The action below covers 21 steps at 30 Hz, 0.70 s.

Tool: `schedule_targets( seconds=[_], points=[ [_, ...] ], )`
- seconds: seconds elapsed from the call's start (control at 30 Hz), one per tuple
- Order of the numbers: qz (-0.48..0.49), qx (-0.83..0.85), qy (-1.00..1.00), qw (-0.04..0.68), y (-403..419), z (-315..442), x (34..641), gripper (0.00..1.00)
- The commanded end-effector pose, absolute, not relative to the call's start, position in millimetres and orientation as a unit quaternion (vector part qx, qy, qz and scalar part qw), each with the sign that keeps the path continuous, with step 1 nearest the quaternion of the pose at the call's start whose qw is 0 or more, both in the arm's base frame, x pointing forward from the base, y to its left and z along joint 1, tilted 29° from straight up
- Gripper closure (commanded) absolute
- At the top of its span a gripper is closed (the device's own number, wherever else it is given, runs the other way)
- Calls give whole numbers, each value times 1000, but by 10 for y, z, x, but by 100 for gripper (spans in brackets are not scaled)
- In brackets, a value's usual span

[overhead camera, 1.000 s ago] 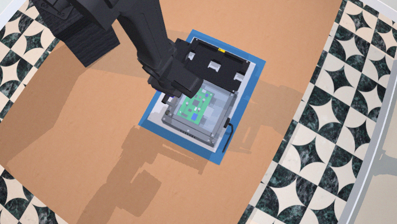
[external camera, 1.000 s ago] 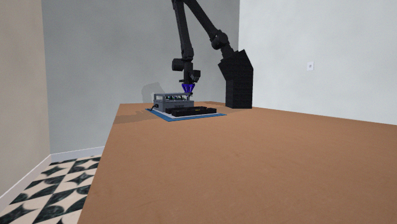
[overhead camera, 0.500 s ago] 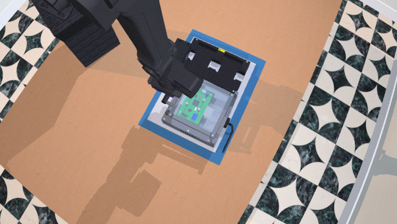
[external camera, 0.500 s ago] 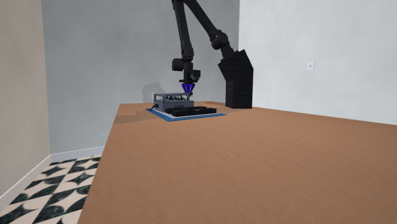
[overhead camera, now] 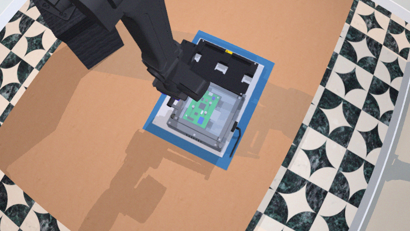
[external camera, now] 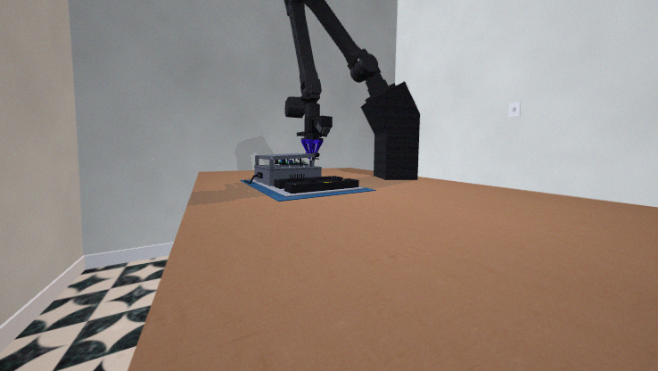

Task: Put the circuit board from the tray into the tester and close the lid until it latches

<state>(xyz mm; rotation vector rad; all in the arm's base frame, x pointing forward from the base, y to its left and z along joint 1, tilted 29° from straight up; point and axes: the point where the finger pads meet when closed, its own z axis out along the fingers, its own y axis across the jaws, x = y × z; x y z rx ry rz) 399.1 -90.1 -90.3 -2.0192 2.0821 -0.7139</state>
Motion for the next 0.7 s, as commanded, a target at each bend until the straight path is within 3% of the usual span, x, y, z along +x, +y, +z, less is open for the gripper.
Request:
schedule_targets(
  seconds=[0.0, 0.67],
  points=[
    [-238, -674, 696, 73, -982, -950, 4012, 100],
    [-241, -673, 695, 75, -991, -969, 4038, 100]
  ],
)
